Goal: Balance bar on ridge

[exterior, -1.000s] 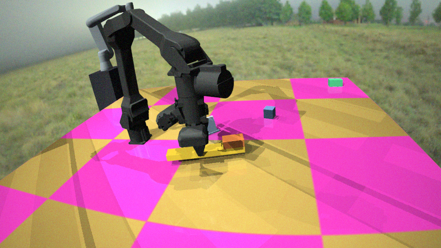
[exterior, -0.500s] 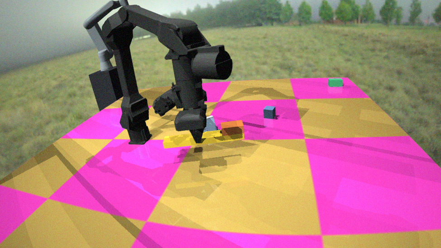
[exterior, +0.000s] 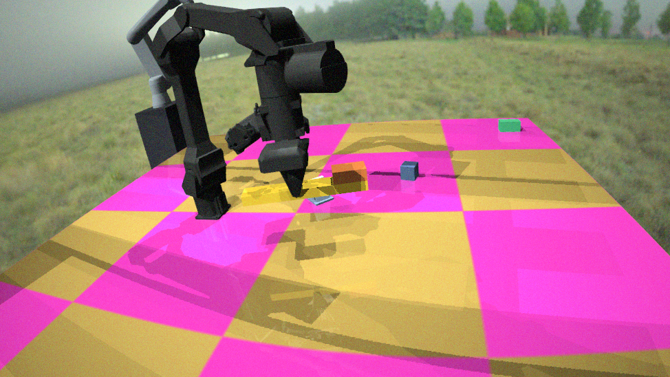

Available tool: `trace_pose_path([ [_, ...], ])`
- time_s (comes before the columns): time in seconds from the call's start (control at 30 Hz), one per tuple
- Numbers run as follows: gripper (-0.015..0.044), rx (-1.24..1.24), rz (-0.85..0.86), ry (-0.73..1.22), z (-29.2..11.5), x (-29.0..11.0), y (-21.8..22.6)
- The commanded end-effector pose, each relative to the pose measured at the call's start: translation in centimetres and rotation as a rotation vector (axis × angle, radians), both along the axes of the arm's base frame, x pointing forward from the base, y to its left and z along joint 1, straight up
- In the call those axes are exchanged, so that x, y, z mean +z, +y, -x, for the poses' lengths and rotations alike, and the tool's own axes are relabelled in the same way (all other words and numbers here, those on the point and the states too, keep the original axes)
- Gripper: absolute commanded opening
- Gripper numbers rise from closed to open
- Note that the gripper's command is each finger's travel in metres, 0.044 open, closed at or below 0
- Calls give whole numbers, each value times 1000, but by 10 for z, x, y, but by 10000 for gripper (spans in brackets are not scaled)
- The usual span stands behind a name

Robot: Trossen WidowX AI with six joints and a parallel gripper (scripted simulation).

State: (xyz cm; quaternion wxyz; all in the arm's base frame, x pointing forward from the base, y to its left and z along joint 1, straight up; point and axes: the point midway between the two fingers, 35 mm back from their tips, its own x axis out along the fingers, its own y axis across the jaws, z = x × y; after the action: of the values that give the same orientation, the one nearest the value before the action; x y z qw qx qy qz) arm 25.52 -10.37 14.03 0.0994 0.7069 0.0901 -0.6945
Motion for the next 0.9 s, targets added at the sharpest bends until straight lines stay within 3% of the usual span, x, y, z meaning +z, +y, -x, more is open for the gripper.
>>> trace_pose_path([
  [0.0, 0, 84, 1, -5, 0, 4, 3],
  [0.87, 0, 1117, 21, 4, 1, 5, 36],
])
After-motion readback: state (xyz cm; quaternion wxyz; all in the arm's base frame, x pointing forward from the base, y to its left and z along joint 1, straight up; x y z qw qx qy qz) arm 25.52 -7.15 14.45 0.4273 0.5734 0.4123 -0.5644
